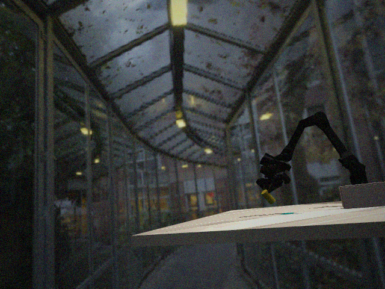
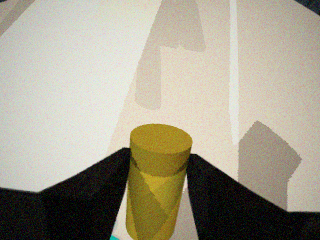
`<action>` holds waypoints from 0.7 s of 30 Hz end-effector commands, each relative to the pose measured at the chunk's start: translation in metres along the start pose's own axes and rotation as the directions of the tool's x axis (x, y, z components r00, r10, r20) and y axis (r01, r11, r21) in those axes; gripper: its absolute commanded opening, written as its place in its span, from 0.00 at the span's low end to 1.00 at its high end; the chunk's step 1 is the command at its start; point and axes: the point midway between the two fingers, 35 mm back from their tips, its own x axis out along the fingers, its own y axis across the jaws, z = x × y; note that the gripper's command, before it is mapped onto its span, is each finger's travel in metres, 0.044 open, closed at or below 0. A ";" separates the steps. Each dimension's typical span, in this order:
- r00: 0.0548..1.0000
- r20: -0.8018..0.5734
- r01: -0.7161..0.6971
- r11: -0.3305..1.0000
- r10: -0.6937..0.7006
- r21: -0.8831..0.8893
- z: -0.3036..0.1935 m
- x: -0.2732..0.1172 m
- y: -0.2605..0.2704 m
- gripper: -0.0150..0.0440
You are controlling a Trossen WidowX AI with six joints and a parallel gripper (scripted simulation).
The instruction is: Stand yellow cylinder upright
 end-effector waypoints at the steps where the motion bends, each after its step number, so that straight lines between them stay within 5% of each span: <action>1: 1.000 0.021 -0.010 1.000 0.010 0.013 -0.003 0.000 0.002 0.43; 21: 0.989 0.144 -0.028 1.000 0.026 0.008 -0.004 -0.007 0.000 0.43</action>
